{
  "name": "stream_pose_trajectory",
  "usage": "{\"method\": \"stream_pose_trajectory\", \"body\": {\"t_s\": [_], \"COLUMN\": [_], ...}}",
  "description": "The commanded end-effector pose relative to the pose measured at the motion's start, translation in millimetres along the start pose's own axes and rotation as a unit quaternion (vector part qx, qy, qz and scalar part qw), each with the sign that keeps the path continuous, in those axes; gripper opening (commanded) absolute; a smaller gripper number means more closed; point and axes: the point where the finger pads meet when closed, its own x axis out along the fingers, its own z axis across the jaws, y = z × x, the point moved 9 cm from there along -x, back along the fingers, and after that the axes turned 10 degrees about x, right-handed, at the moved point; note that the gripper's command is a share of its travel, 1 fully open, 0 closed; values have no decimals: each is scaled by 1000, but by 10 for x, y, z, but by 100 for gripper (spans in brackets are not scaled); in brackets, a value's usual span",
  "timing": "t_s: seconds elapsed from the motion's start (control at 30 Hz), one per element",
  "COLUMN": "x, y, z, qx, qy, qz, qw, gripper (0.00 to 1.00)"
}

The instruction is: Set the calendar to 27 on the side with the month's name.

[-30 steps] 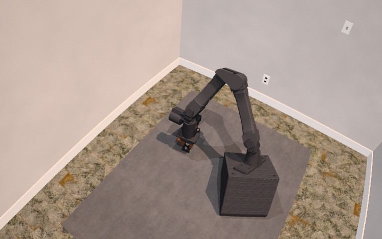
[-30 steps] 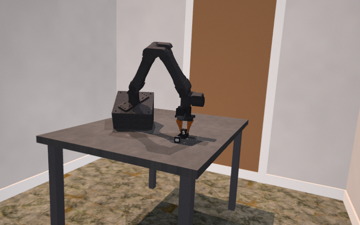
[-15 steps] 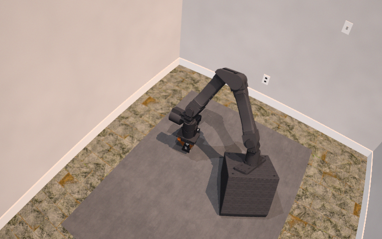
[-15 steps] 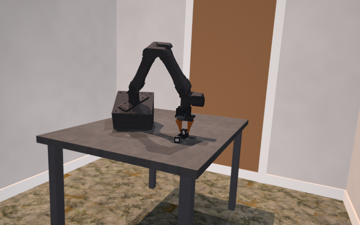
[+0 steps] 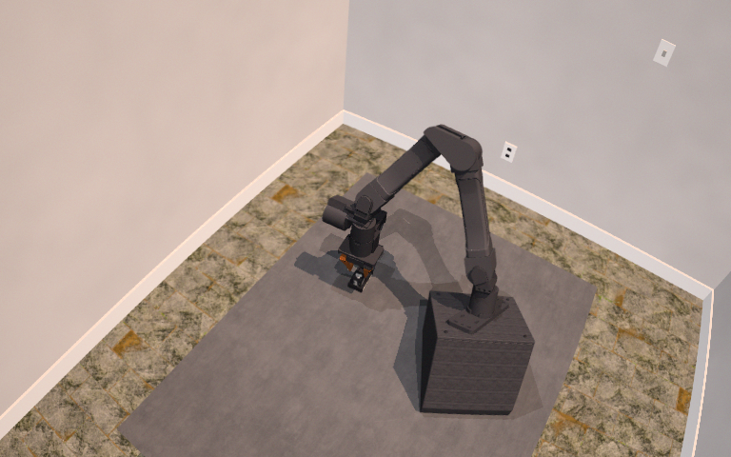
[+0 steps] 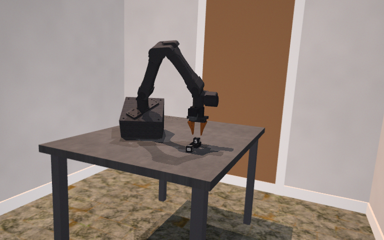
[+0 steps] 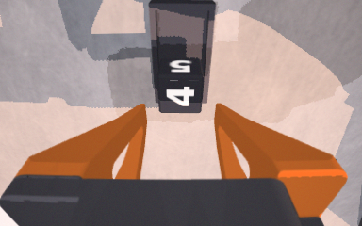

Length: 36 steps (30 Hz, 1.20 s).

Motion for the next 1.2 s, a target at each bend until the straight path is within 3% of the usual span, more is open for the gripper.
{"method": "stream_pose_trajectory", "body": {"t_s": [0.0,0.23,0.5,0.53,1.17], "x": [-237,-519,-570,-570,-570], "y": [-5,-3,-3,-3,-3], "z": [15,15,15,15,15], "qx": [2,2,2,2,2], "qy": [-1,-1,-1,-1,-1], "qz": [-2,-2,-2,-2,-2], "qw": [1000,1000,1000,1000,1000], "gripper": [45,45,45,100,100]}}
